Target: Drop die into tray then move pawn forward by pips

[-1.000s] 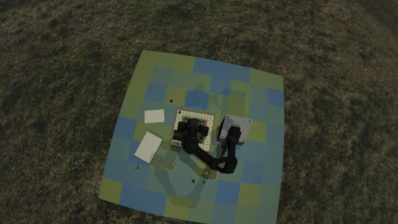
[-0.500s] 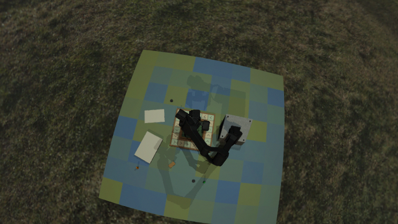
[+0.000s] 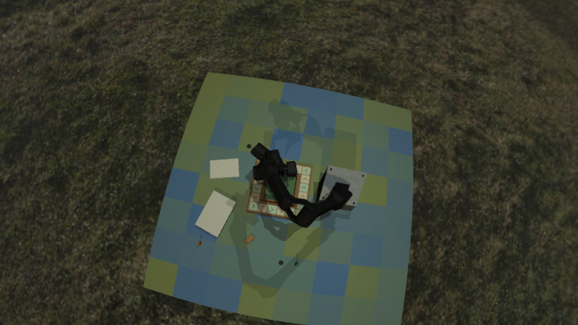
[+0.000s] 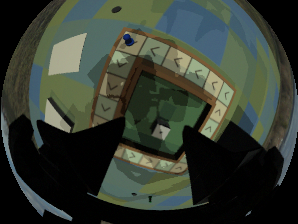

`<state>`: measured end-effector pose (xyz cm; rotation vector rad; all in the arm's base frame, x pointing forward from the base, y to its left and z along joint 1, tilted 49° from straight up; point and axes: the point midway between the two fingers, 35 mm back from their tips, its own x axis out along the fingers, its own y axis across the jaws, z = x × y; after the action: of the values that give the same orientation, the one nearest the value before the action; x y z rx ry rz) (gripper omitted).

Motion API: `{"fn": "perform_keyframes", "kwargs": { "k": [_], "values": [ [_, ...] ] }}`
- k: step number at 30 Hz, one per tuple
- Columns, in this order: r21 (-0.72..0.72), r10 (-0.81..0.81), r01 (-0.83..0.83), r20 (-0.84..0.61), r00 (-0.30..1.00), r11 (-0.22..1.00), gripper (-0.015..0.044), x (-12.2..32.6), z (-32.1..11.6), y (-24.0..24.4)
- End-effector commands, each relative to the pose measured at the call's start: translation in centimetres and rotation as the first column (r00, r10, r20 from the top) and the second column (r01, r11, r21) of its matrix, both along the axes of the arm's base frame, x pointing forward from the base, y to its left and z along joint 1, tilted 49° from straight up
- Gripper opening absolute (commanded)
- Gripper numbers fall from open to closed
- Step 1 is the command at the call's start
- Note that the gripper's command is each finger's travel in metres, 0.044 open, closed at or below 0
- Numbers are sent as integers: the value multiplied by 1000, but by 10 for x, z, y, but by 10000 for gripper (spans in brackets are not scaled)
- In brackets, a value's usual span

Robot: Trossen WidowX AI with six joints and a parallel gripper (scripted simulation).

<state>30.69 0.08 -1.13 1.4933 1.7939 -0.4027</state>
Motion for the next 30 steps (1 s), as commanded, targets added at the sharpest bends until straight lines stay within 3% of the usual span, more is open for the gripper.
{"fn": "perform_keyframes", "kwargs": {
  "k": [1,4,10,30],
  "values": [
    [5,249,-261,282,926,965,200,46,-29,-16],
    [-36,379,-407,448,810,913,200,69,-51,-25],
    [-122,498,-550,614,612,826,200,92,-80,-34],
    [-126,502,-555,620,603,822,200,87,-91,-25]
  ]
}}
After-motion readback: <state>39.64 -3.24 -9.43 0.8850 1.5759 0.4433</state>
